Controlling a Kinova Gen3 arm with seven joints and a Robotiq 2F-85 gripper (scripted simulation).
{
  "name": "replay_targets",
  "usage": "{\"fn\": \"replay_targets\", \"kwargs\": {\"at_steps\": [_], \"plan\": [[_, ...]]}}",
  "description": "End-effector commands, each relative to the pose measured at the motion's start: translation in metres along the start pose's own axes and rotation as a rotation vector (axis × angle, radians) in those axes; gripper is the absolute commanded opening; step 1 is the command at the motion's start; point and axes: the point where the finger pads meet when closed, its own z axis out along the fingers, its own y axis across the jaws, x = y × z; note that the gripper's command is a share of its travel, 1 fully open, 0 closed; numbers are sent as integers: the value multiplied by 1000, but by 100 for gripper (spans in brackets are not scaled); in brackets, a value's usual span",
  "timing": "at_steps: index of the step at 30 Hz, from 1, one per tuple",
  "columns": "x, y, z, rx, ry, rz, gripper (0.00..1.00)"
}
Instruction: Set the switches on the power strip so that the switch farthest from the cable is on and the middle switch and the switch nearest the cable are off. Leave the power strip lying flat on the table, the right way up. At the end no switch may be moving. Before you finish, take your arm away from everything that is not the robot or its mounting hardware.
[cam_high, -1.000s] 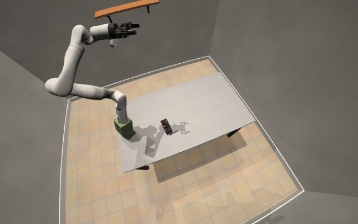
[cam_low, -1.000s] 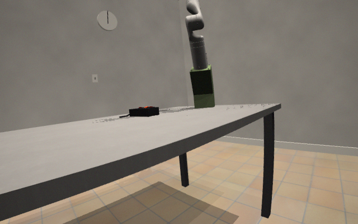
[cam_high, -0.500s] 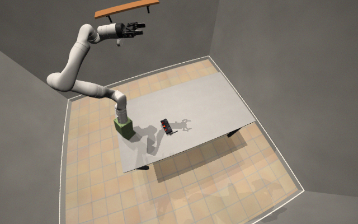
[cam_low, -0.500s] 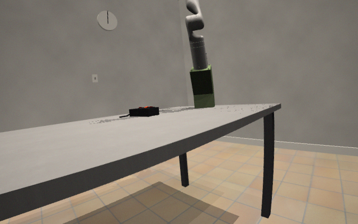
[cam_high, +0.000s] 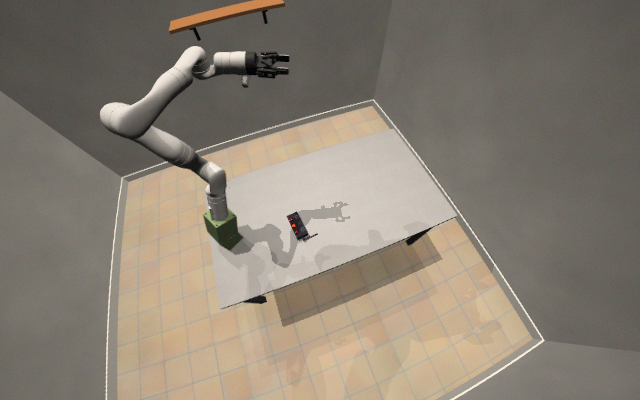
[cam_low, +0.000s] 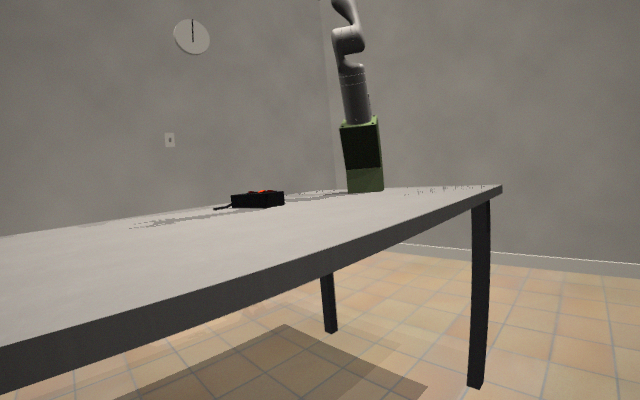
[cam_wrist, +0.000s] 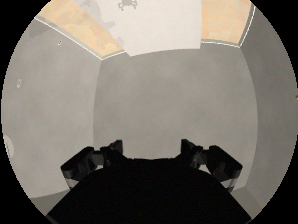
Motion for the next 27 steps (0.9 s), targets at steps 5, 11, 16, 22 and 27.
{"fn": "replay_targets", "kwargs": {"at_steps": [5, 11, 16, 22, 27], "plan": [[9, 8, 9, 1, 15, -19, 100], [19, 13, 20, 1, 31, -12, 100], [19, 13, 20, 1, 31, -12, 100], [30, 17, 31, 0, 49, -6, 100], [43, 21, 42, 1, 67, 2, 100]]}}
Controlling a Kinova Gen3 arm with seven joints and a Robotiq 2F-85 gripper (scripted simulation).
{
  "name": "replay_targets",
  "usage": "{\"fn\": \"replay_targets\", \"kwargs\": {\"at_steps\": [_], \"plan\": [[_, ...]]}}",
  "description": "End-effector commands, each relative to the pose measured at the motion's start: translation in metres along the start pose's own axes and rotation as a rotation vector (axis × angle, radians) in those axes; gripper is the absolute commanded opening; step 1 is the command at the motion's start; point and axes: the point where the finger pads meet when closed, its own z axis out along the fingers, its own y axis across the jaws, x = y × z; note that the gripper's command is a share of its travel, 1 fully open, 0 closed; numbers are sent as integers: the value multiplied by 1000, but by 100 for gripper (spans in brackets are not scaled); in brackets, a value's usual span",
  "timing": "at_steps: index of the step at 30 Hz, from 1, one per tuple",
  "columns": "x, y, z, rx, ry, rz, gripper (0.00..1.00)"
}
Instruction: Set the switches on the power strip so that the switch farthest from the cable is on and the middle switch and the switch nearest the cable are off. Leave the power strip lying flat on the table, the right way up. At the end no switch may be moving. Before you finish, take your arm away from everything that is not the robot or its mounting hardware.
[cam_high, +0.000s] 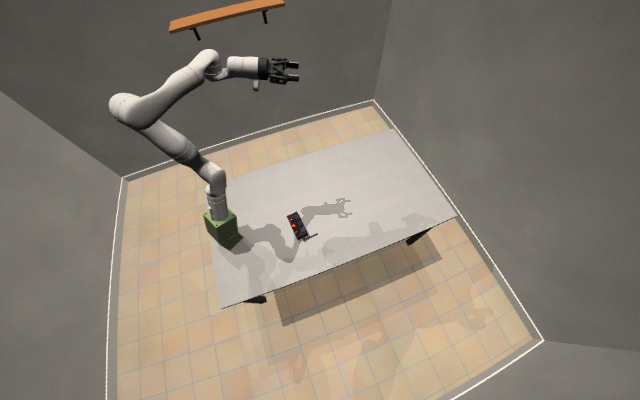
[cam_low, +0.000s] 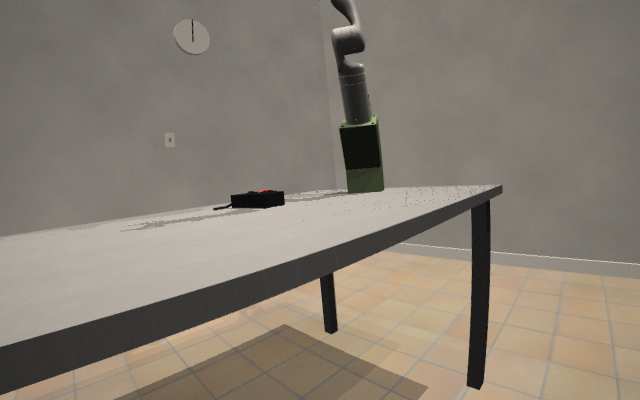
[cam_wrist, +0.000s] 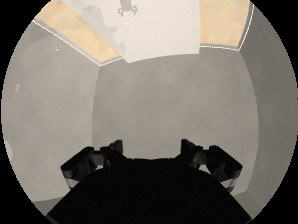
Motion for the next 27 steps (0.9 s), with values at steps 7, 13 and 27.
{"fn": "replay_targets", "kwargs": {"at_steps": [7, 13, 27], "plan": [[8, 3, 7, 3, 12, -8, 100], [20, 6, 19, 4, 32, 1, 100], [47, 10, 44, 8, 75, 22, 100]]}}
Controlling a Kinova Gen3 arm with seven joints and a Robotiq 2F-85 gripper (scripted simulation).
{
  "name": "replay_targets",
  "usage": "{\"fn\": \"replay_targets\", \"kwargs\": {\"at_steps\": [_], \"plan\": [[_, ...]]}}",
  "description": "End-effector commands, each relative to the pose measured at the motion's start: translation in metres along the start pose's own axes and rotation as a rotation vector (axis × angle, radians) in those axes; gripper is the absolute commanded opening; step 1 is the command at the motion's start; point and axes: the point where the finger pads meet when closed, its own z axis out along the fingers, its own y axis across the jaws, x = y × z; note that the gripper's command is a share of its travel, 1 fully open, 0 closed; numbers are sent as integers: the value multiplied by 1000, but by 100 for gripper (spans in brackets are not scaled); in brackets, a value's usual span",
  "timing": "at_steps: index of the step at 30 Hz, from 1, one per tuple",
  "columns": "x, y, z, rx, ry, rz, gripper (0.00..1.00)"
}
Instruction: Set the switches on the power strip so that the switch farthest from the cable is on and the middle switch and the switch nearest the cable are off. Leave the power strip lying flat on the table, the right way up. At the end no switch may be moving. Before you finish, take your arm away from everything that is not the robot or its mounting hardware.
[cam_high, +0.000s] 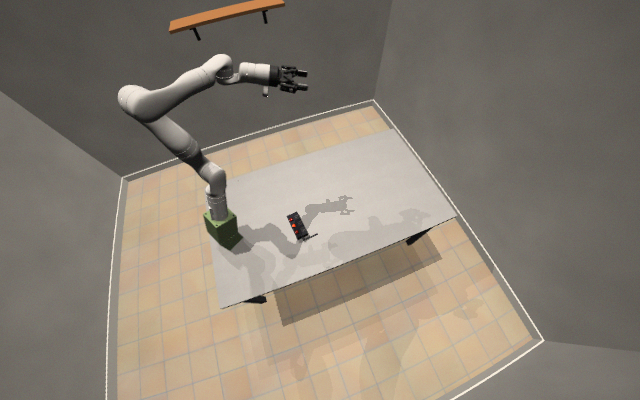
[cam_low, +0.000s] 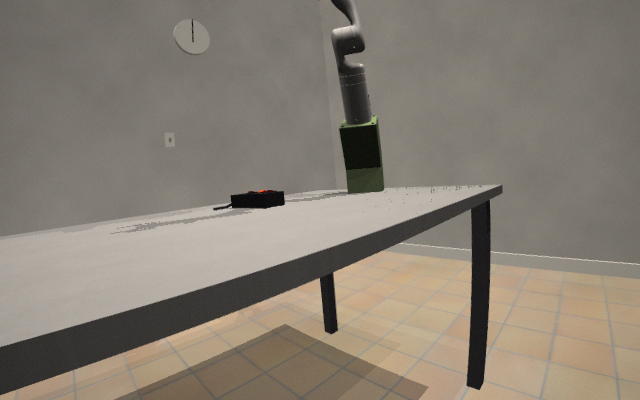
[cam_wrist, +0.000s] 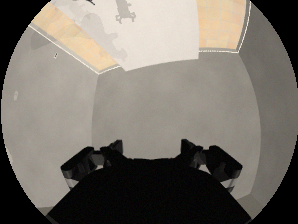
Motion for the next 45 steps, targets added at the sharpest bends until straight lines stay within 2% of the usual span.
{"fn": "replay_targets", "kwargs": {"at_steps": [1, 7, 8, 16, 17, 25, 26, 34, 35, 45], "plan": [[8, 1, 7, 5, 13, -7, 100], [8, 1, 7, 5, 13, -7, 100], [22, 2, 21, 9, 36, 5, 100], [22, 2, 21, 9, 36, 5, 100], [37, 1, 34, 13, 60, 19, 100], [37, 1, 34, 13, 60, 19, 100], [52, 0, 47, 18, 86, 34, 100], [52, 0, 47, 18, 86, 34, 100], [68, -2, 60, 25, 112, 50, 100], [68, -2, 60, 25, 112, 50, 100]]}}
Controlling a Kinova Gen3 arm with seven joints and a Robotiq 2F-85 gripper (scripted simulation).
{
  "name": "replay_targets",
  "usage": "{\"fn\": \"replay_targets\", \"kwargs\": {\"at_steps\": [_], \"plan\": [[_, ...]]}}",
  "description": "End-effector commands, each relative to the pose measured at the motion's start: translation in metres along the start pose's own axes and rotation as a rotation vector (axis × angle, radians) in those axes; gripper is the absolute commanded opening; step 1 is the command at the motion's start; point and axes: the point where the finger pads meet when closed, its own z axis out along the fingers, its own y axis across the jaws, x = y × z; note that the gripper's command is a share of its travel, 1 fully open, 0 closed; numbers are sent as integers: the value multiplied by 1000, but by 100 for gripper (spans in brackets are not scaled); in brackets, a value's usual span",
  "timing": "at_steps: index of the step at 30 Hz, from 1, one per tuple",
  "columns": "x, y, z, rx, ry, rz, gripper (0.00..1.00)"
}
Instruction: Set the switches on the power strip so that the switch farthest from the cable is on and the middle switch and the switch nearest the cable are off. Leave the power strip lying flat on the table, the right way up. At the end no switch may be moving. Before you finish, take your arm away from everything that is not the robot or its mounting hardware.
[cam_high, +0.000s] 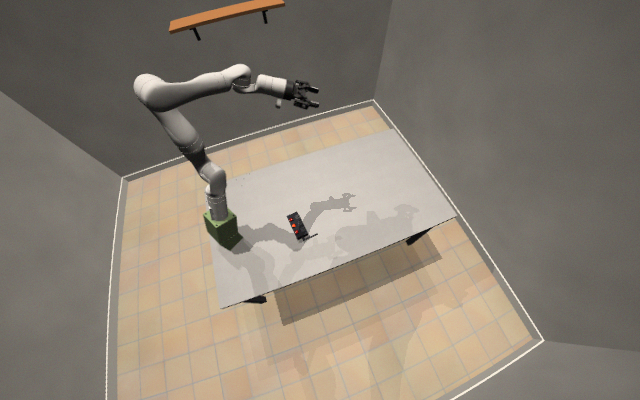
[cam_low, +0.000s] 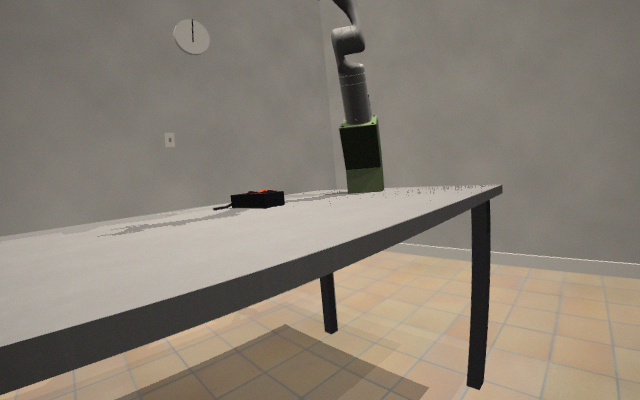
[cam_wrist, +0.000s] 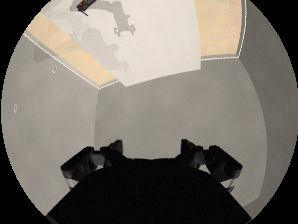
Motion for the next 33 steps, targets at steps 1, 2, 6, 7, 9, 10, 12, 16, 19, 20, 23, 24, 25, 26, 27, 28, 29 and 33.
{"fn": "replay_targets", "kwargs": {"at_steps": [1, 2, 6, 7, 9, 10, 12, 16, 19, 20, 23, 24, 25, 26, 27, 28, 29, 33], "plan": [[0, 0, 0, 0, -1, 0, 100], [14, -3, 14, 7, 27, 18, 100], [14, -3, 14, 7, 27, 18, 100], [14, -3, 14, 7, 27, 18, 100], [14, -3, 14, 7, 27, 18, 100], [14, -3, 14, 7, 27, 18, 100], [30, -8, 29, 16, 55, 37, 100], [30, -8, 29, 16, 55, 37, 100], [30, -8, 29, 16, 55, 37, 100], [45, -13, 42, 26, 84, 58, 100], [45, -13, 42, 26, 84, 58, 100], [45, -13, 42, 26, 84, 58, 100], [45, -13, 42, 26, 84, 58, 100], [45, -13, 42, 26, 84, 58, 100], [45, -13, 42, 26, 84, 58, 100], [45, -13, 42, 26, 84, 58, 100], [62, -19, 56, 37, 113, 81, 100], [62, -19, 56, 37, 113, 81, 100]]}}
